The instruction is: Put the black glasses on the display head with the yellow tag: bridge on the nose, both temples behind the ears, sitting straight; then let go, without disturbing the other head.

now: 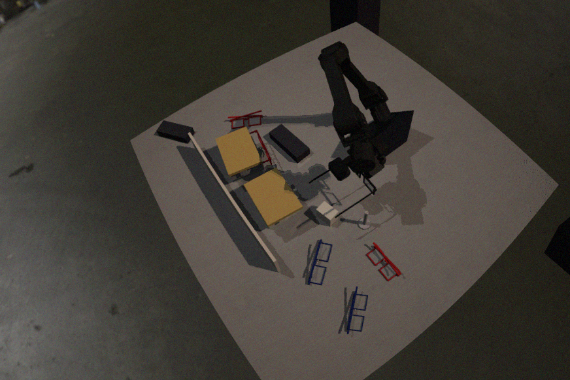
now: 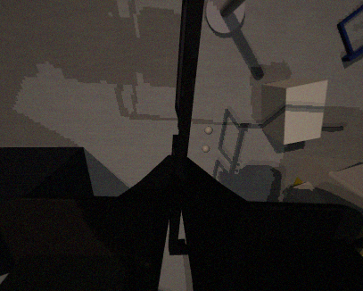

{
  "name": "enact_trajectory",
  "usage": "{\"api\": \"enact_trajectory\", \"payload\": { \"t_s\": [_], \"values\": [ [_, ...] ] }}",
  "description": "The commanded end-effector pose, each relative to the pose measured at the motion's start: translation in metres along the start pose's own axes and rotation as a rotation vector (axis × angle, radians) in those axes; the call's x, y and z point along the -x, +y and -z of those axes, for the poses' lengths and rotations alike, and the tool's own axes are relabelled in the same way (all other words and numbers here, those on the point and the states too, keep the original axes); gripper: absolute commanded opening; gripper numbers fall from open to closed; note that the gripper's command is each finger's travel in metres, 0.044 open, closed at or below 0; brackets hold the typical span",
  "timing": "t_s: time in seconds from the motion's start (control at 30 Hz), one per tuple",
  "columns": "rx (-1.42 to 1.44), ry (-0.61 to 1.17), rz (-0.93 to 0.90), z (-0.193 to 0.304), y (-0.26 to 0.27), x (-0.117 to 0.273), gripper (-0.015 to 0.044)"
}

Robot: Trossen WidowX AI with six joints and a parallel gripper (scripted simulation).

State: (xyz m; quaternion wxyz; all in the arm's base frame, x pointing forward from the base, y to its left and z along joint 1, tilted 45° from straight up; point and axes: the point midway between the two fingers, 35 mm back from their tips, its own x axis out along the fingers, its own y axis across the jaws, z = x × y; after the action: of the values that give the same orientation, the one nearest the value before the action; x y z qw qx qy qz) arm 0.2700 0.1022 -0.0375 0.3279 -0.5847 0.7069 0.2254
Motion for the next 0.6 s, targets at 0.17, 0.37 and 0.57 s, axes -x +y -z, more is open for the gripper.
{"api": "enact_trajectory", "payload": {
  "t_s": [0.17, 0.37, 0.57],
  "values": [
    [-0.149, -0.001, 0.006, 0.058, -0.021, 0.004, 0.0000],
    [-0.239, 0.002, 0.007, 0.095, -0.029, 0.003, 0.0000],
    [-0.331, 0.011, 0.008, 0.132, -0.032, 0.001, 0.0000]
  ]
}}
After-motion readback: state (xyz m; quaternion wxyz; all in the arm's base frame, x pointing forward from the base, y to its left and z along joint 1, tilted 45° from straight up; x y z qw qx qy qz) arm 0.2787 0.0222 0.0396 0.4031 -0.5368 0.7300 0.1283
